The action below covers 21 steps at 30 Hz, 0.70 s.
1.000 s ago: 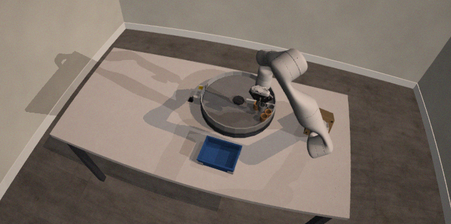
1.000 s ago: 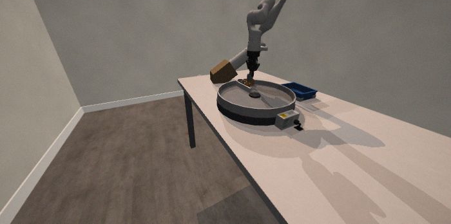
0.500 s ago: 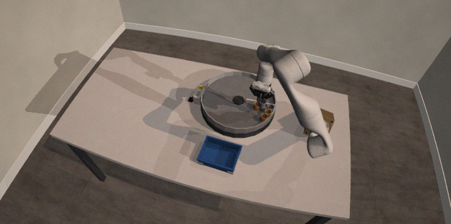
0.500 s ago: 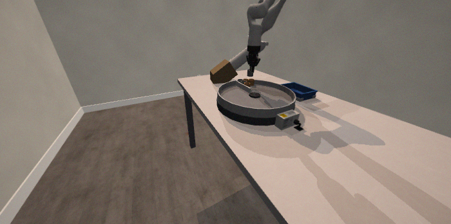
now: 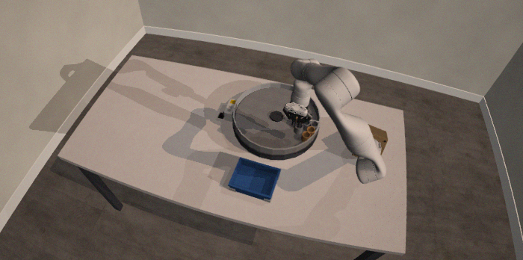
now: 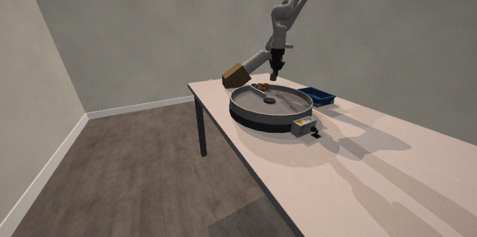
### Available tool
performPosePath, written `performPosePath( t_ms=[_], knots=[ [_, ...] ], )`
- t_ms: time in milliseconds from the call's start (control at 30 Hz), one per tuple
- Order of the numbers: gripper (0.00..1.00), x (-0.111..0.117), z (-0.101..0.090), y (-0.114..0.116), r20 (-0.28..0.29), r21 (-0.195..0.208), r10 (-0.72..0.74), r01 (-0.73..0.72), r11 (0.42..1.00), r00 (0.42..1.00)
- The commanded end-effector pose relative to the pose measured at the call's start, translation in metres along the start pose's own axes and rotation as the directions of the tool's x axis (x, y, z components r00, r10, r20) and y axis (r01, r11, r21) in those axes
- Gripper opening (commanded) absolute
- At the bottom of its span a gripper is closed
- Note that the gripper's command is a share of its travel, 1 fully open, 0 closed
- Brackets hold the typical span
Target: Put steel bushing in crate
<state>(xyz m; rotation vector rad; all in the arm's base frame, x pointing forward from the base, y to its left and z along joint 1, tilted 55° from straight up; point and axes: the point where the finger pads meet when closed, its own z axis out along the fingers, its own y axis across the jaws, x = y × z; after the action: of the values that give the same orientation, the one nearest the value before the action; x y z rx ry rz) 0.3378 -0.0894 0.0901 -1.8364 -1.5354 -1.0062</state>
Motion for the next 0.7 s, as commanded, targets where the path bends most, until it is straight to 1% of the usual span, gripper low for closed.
performPosePath(
  t_ms=[0, 100, 267, 667],
  knots=[
    [0.00, 0.000, -0.002, 0.001, 0.005, -0.003, -0.002, 0.002, 1.000, 1.000],
    [0.00, 0.000, -0.002, 0.001, 0.005, -0.003, -0.002, 0.002, 1.000, 1.000],
    [0.00, 0.053, -0.001, 0.012, 0.004, -0.002, -0.002, 0.002, 1.000, 1.000],
    [0.00, 0.053, -0.001, 0.012, 0.004, -0.002, -0.002, 0.002, 1.000, 1.000]
  ],
)
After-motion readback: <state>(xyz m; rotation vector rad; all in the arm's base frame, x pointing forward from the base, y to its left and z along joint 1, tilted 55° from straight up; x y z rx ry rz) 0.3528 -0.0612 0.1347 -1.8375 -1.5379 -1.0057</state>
